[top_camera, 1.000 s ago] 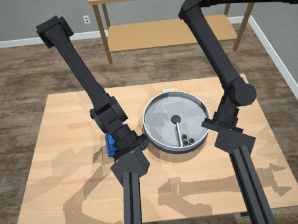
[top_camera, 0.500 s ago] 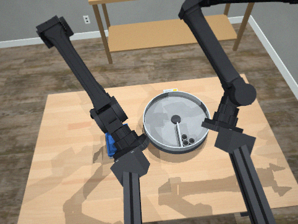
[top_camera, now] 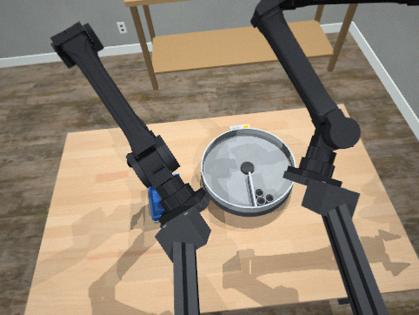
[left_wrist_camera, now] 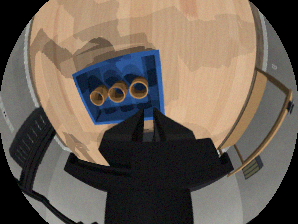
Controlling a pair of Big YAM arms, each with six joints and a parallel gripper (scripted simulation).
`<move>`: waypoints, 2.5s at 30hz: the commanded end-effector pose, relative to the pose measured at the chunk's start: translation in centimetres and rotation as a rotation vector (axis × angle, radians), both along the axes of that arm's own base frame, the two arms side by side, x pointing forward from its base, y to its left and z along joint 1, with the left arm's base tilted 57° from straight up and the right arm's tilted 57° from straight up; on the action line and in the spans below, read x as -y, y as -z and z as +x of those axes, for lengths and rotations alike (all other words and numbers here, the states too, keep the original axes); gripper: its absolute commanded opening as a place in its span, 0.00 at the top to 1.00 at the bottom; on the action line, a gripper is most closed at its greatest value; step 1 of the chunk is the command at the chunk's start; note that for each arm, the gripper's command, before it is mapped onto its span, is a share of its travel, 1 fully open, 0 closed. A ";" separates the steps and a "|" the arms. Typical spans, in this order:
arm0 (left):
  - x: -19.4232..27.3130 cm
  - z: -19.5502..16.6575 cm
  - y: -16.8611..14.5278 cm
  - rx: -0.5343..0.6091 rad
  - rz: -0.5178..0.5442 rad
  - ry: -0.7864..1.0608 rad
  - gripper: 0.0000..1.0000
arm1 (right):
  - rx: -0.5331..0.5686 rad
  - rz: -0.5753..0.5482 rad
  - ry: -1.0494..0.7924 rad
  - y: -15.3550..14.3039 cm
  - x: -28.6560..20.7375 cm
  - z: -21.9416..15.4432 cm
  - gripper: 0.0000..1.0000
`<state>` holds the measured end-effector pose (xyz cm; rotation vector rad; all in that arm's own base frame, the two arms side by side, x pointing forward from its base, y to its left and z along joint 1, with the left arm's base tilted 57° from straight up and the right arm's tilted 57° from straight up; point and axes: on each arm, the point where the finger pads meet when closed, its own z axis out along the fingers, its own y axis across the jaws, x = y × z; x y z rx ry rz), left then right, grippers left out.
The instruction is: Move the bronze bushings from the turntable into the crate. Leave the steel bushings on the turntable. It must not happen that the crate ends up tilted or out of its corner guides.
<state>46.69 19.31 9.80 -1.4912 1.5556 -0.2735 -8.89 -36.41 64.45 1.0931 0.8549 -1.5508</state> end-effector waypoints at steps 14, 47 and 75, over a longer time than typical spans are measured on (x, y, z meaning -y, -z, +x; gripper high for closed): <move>0.5 -0.4 0.0 -0.001 -0.003 0.001 0.86 | -0.016 -0.051 0.018 -3.0 -1.6 -0.3 0.00; 4.8 -7.4 -5.6 0.008 -0.004 0.003 0.00 | -0.016 -0.051 0.018 -3.0 -1.6 -0.3 0.00; 4.2 -7.3 -5.1 -0.005 -0.003 -0.008 0.00 | -0.016 -0.051 0.018 -3.0 -1.6 -0.3 0.00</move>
